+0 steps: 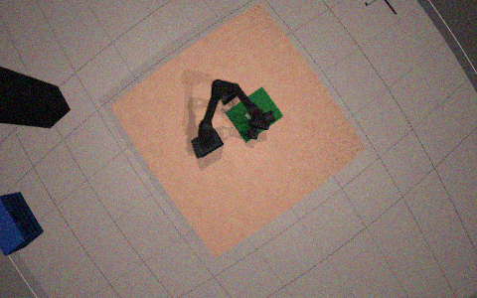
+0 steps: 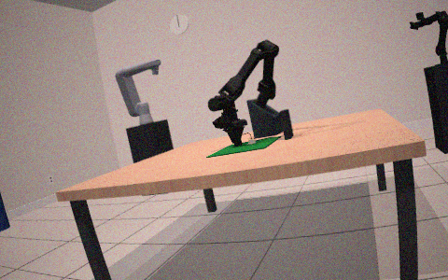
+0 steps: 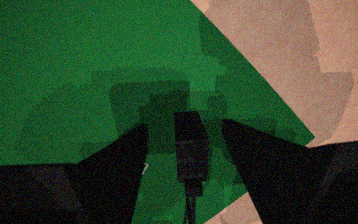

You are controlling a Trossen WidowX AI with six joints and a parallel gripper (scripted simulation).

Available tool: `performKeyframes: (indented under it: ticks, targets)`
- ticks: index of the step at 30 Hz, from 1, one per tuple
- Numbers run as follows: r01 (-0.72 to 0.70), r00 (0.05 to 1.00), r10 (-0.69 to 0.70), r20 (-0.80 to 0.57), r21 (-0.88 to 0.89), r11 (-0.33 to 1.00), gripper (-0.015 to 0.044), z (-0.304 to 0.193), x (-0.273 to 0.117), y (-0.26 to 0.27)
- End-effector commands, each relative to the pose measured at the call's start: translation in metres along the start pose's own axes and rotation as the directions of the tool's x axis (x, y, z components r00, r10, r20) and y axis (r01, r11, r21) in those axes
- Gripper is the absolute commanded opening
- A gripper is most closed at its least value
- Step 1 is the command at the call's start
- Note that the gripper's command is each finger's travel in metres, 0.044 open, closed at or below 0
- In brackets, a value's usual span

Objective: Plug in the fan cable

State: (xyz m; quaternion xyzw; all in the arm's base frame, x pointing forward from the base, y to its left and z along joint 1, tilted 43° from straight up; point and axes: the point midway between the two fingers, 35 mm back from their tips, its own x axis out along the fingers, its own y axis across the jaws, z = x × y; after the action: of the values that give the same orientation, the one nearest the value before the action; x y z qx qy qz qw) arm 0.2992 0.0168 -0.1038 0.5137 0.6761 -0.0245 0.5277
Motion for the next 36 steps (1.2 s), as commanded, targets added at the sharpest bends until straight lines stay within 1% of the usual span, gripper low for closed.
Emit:
performKeyframes:
  ticks: [1, 7, 11, 15, 22, 29, 36]
  targets:
    - [0.000, 1.000, 0.000, 0.000, 0.000, 1.000, 0.0151, 0.000, 0.000, 0.000]
    - [0.000, 1.000, 0.000, 0.000, 0.000, 1.000, 0.0000, 0.000, 0.000, 0.000]
    - [0.000, 1.000, 0.000, 0.000, 0.000, 1.000, 0.0000, 0.000, -0.003, 0.000]
    - [0.001, 1.000, -0.001, -0.004, 0.007, 1.000, 0.0000, 0.001, -0.047, 0.000]
    - [0.001, 1.000, -0.001, -0.004, 0.013, 1.000, 0.0000, 0.001, -0.050, -0.001]
    - [0.003, 1.000, -0.002, -0.003, 0.222, 0.975, 0.0000, -0.018, -0.050, 0.022]
    - [0.002, 1.000, 0.000, -0.005, 0.443, 0.897, 0.0000, -0.042, -0.049, 0.044]
